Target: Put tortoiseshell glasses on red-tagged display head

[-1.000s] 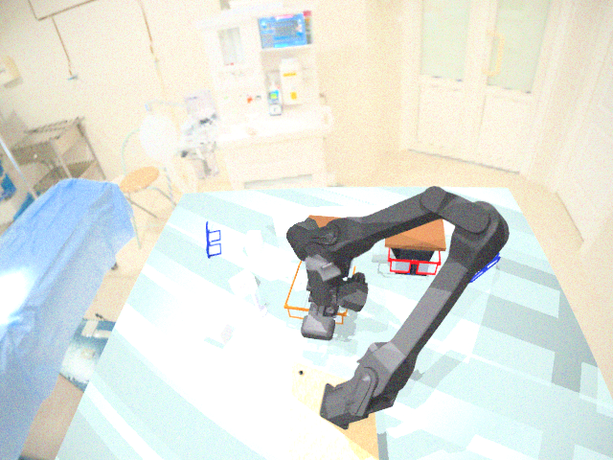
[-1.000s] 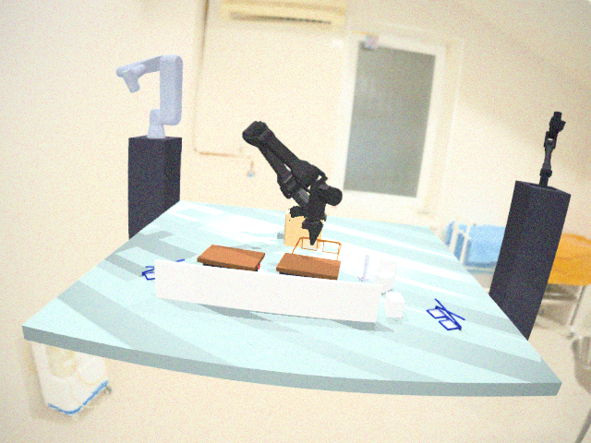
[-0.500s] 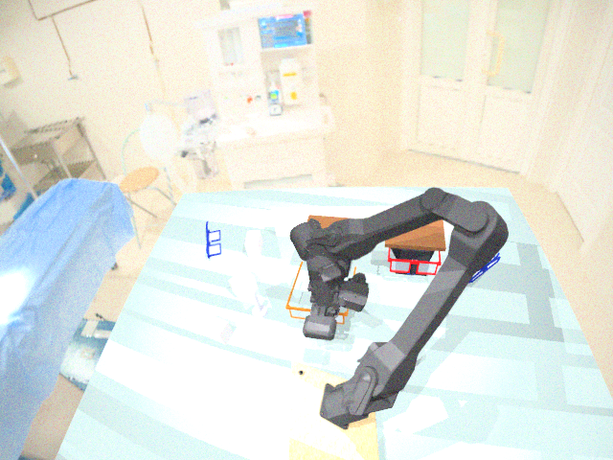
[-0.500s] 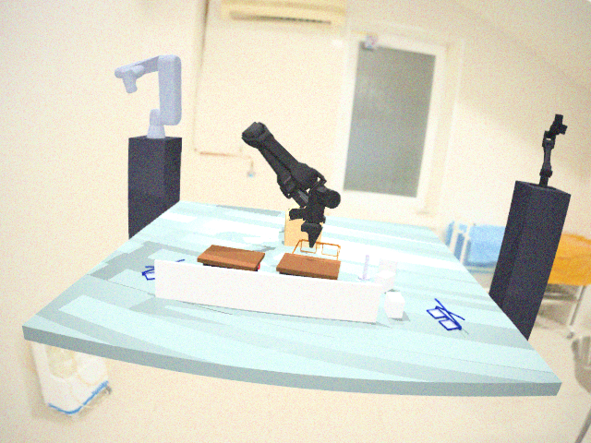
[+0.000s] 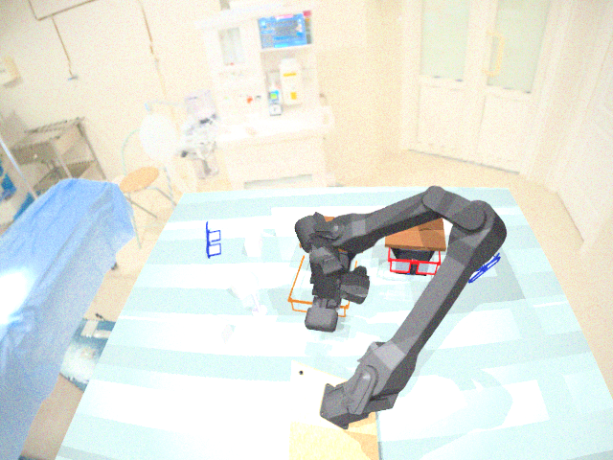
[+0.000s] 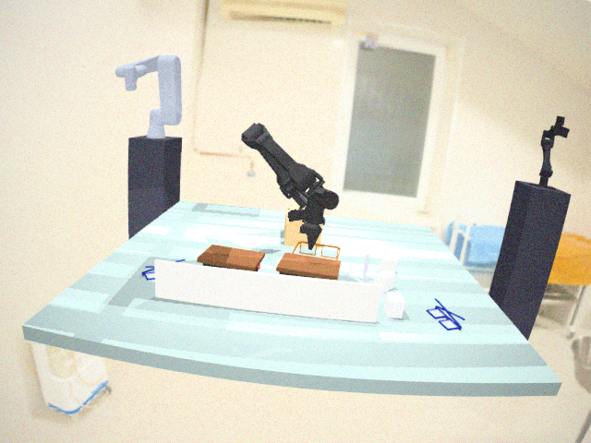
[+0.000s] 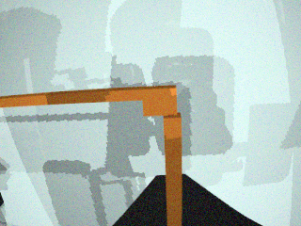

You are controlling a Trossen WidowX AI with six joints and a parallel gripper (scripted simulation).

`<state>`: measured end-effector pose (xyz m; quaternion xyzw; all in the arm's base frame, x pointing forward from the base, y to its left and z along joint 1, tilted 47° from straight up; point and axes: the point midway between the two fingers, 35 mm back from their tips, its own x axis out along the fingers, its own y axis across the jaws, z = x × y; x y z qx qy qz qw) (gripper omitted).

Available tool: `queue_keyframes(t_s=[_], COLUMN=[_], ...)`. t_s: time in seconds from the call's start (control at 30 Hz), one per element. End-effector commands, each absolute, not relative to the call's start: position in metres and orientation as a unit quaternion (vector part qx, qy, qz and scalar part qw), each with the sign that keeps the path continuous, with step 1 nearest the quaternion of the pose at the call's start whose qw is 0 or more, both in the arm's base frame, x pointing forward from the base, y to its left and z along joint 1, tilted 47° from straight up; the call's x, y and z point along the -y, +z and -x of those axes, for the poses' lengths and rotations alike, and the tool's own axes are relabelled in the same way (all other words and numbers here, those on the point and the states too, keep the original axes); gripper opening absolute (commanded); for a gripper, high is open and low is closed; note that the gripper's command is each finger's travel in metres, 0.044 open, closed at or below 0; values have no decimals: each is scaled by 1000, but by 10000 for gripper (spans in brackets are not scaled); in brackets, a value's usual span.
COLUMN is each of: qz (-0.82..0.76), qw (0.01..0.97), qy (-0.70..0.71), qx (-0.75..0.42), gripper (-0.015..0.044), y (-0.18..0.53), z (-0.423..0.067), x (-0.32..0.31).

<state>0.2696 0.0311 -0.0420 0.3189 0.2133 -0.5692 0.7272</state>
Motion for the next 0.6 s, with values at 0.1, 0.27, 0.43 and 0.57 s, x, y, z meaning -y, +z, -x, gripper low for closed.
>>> queue_keyframes(t_s=[0.1, 0.27, 0.43, 0.57], qz=[-316, -316, -316, -316], qw=[729, 729, 729, 729], qy=[-569, -569, -569, -569], qx=[-212, -212, -212, -212], gripper=[0, 0, 0, 0], y=[-40, -38, -37, -36], z=[-280, -288, -295, -301], x=[-32, -33, -34, -34])
